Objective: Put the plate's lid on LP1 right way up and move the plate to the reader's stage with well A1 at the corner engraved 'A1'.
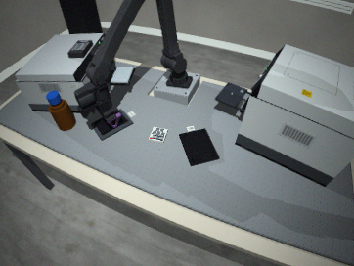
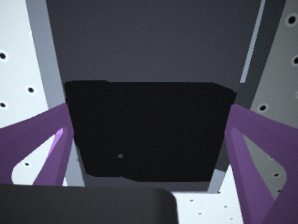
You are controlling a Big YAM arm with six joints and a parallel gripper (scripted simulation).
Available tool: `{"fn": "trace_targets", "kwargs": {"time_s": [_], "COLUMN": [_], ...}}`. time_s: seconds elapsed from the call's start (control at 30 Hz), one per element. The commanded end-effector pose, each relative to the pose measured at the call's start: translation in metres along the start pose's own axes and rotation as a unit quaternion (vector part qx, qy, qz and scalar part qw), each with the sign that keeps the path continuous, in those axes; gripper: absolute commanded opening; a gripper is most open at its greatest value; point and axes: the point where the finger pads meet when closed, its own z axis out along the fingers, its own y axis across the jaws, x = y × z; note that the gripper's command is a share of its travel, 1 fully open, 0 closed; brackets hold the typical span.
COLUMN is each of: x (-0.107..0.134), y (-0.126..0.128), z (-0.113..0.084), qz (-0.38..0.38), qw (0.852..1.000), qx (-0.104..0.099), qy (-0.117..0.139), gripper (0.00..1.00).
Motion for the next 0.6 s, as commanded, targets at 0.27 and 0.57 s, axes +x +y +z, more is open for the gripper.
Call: {"fn": "trace_targets", "kwargs": {"time_s": [0.27,0.57], "x": [-0.0074,-0.0044], "y": [0.0041,0.0038], "z": [0.0052,0.0065], "qz": [0.002,0.002], "qw": [1.0,1.0], "qx": [-0.002,-0.002], "qy": [-0.005,-0.002], "gripper": [0.85,0.85]}}
